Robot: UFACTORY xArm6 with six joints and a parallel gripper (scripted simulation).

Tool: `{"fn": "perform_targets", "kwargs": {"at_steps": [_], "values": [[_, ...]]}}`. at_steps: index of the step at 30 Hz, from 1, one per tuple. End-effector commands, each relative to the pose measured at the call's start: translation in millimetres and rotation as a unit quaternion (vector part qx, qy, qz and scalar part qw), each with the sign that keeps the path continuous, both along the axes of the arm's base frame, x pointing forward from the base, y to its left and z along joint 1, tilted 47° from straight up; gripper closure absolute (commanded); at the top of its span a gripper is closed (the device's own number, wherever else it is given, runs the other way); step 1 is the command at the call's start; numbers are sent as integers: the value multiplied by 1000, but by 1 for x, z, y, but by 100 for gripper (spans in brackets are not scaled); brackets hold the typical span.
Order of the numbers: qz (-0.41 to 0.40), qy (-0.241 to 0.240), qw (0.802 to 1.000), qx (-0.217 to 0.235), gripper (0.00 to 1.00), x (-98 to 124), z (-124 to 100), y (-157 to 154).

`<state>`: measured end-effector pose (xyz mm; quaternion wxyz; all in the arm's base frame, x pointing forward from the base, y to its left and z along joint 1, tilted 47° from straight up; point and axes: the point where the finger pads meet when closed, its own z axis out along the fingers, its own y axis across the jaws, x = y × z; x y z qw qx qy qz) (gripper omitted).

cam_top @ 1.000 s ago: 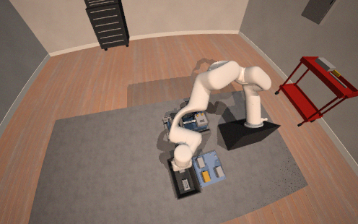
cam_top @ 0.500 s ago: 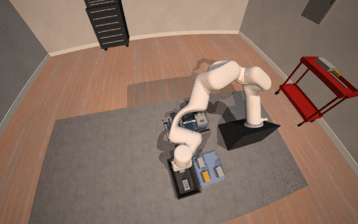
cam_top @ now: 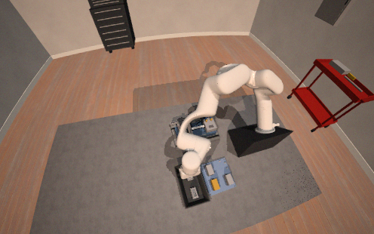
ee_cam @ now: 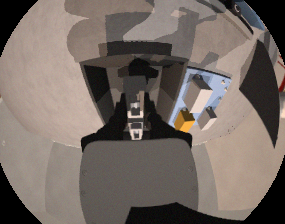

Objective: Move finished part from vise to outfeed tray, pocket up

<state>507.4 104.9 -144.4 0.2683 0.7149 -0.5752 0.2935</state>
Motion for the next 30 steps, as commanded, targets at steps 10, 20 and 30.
{"fn": "perform_targets", "kwargs": {"at_steps": [10, 20, 30], "values": [[1, -2, 1000, 1, 100, 2, -3, -3], [1, -2, 1000, 1, 100, 3, -5, -4], [1, -2, 1000, 1, 100, 3, -5, -5]]}}
